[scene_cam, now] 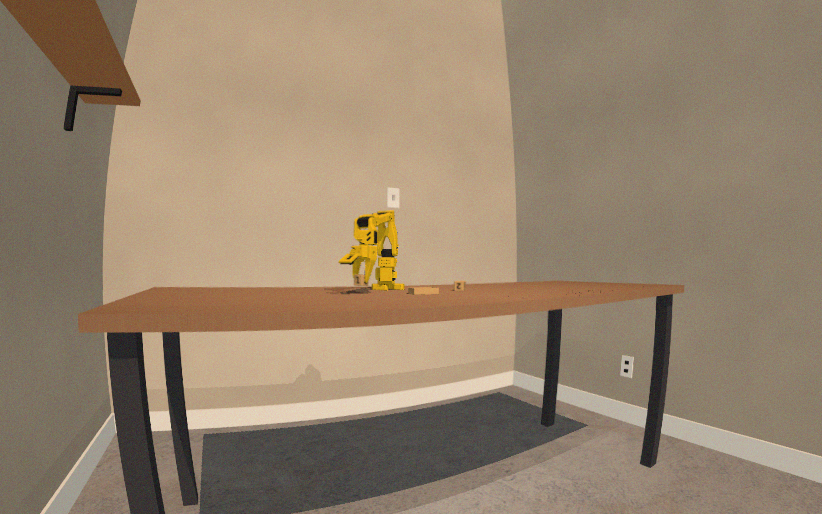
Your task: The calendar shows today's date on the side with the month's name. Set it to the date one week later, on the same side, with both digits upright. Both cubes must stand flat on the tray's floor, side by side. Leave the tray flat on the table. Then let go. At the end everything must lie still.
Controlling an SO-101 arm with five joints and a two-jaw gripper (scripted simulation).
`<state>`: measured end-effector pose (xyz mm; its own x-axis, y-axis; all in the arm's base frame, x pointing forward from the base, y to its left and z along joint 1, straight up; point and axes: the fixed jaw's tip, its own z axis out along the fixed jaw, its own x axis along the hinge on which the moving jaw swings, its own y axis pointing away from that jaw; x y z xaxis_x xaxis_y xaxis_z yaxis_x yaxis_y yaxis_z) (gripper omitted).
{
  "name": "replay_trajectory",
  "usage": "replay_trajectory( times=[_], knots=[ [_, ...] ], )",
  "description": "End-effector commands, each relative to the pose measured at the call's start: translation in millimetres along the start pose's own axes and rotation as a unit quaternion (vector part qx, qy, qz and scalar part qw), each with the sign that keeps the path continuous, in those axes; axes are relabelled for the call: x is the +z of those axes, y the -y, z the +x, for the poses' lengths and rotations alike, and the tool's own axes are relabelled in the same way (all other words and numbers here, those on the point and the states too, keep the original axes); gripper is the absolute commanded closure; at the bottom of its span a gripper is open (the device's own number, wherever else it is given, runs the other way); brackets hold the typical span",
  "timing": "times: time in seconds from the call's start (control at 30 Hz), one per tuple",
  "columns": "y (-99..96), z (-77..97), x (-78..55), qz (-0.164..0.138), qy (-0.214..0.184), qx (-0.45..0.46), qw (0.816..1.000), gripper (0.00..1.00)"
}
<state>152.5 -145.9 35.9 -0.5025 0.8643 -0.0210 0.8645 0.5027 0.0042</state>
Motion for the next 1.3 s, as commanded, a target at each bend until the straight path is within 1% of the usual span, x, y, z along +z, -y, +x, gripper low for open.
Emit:
replay_trajectory(
  times=[0.0,0.17,0.43,0.73,1.0,1.27],
  knots=[
    [-2.8,-2.7,-2.9,-0.004,0.013,0.000,1.000,1.00],
    [-2.8,-2.7,-2.2,-0.004,0.013,0.000,1.000,1.00],
    [-2.8,-2.8,2.8,-0.004,0.013,0.000,1.000,1.00],
    [-2.8,-2.8,3.9,-0.004,0.013,0.000,1.000,1.00],
    [-2.8,-2.9,8.8,-0.004,0.013,0.000,1.000,1.00],
    [-2.8,-2.9,9.5,-0.004,0.013,0.000,1.000,1.00]
  ],
)
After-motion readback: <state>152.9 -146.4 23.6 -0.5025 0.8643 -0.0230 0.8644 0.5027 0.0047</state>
